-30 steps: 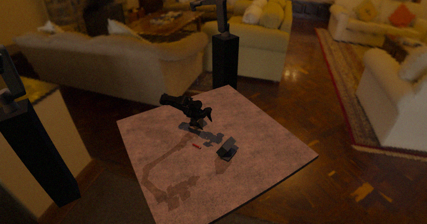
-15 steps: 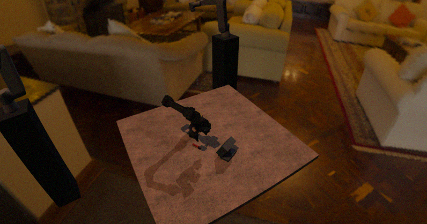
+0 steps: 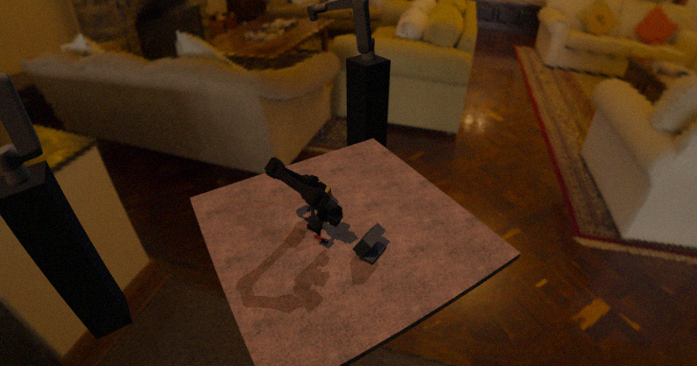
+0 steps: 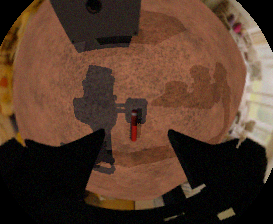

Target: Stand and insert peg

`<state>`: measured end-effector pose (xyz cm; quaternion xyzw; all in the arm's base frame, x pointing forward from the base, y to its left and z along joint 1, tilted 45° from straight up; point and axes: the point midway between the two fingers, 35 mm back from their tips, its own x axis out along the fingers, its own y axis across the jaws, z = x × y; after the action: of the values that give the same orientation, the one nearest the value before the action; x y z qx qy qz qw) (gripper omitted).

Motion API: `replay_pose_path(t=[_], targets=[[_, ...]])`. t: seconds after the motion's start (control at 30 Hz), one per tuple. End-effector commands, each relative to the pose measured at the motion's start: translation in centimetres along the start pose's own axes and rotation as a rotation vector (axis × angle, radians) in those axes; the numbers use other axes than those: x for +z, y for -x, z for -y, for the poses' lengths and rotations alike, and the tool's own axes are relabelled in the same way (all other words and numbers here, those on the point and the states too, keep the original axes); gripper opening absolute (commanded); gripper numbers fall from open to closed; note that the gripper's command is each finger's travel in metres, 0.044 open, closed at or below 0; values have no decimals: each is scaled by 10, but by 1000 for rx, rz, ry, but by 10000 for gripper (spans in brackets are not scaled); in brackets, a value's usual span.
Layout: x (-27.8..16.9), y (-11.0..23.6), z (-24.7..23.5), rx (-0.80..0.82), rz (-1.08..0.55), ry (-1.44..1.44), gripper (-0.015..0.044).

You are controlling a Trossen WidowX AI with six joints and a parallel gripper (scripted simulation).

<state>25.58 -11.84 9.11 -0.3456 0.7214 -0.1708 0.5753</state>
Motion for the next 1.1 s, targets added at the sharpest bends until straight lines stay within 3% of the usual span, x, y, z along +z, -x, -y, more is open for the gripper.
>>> replay_pose_path(t=[0.0,1.07], targets=[[-1,-7,-1,-2,-9,9,440],[-1,-59,-1,-2,-9,9,440]])
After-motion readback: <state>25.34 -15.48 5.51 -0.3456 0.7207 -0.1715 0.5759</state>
